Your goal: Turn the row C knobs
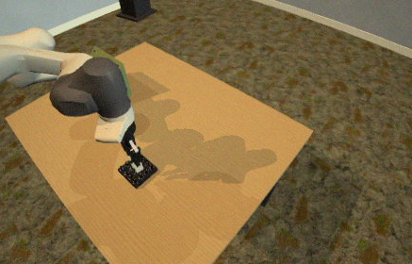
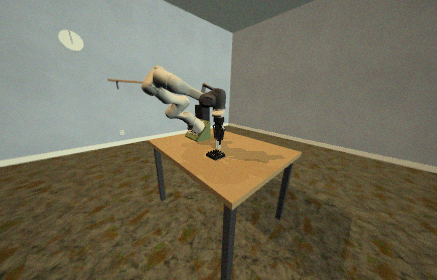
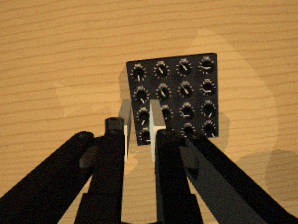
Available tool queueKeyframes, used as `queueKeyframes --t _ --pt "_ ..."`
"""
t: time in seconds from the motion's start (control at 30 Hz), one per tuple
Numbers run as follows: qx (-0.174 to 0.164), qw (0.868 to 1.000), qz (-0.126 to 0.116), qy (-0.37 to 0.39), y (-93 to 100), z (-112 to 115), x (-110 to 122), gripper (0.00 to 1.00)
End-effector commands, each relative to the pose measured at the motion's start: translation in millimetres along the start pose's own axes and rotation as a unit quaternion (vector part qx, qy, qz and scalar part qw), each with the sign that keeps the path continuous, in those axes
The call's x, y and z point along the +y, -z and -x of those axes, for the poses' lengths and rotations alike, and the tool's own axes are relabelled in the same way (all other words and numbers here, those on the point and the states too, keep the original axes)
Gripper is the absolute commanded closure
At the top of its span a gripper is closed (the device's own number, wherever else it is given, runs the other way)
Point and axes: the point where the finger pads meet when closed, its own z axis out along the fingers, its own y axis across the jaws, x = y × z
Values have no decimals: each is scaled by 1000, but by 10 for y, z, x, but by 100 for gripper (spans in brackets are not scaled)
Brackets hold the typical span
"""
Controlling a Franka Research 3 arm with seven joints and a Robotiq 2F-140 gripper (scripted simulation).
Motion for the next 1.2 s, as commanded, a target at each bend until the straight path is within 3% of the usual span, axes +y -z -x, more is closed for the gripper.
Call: queueKeyframes --t 0.0,0.47,1.17 --pt "-3 997 4 78 16 -17 -2 88" --pt "-3 984 4 178 38 -18 -2 88" --pt "-3 984 4 180 39 -18 -2 88"
